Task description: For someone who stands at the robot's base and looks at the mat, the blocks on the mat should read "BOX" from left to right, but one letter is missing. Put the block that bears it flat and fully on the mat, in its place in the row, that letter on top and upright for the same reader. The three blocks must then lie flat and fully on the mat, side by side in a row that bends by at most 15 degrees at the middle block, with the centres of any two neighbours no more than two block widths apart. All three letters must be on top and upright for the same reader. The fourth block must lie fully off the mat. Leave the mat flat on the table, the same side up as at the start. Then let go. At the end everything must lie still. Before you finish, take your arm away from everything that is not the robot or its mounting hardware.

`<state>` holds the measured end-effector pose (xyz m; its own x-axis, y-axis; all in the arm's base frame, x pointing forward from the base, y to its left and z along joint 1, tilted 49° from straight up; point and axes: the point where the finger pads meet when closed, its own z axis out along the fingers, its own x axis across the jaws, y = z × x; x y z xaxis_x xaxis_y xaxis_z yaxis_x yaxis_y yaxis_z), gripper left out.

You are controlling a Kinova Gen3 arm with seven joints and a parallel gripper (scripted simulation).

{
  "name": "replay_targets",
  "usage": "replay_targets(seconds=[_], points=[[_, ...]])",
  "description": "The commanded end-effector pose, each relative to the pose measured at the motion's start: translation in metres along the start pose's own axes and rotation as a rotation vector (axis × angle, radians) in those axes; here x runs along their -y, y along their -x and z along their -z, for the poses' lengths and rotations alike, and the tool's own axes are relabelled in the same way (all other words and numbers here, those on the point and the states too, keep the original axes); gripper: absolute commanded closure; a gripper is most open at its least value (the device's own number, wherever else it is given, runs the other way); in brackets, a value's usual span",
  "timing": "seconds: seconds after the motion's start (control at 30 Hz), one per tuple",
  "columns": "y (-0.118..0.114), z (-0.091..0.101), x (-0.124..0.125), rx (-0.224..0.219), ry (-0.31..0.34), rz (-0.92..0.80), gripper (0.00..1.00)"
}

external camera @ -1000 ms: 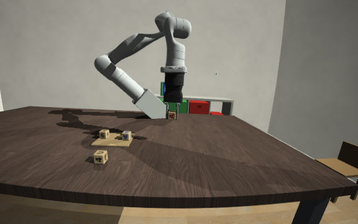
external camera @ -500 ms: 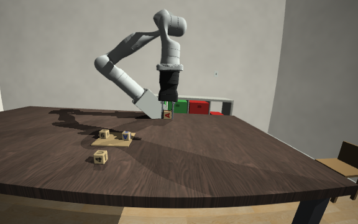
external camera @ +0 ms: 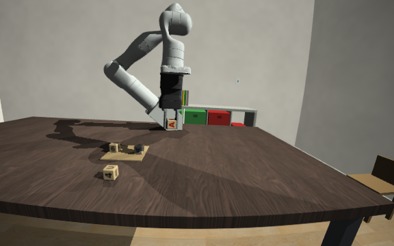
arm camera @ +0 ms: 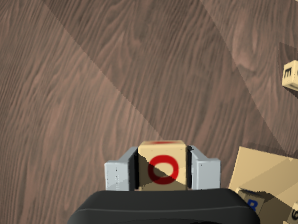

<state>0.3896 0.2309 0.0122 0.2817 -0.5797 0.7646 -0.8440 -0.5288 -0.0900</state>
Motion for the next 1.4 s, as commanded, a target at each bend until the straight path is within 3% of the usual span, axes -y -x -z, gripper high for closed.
replay_targets(seconds=[0.0, 0.13, 0.63, 1.37], points=[[-0.012, 0.004, -0.001, 0.015, 0.002, 0.035, 0.43], [-0.021, 0.005, -0.003, 0.014, 0.001, 0.092, 0.43], [-0.088, 0.003, -0.029, 0.01, 0.007, 0.567, 0.43], [-0.136, -0.006, -0.073, 0.03, 0.011, 1.054, 0.43]])
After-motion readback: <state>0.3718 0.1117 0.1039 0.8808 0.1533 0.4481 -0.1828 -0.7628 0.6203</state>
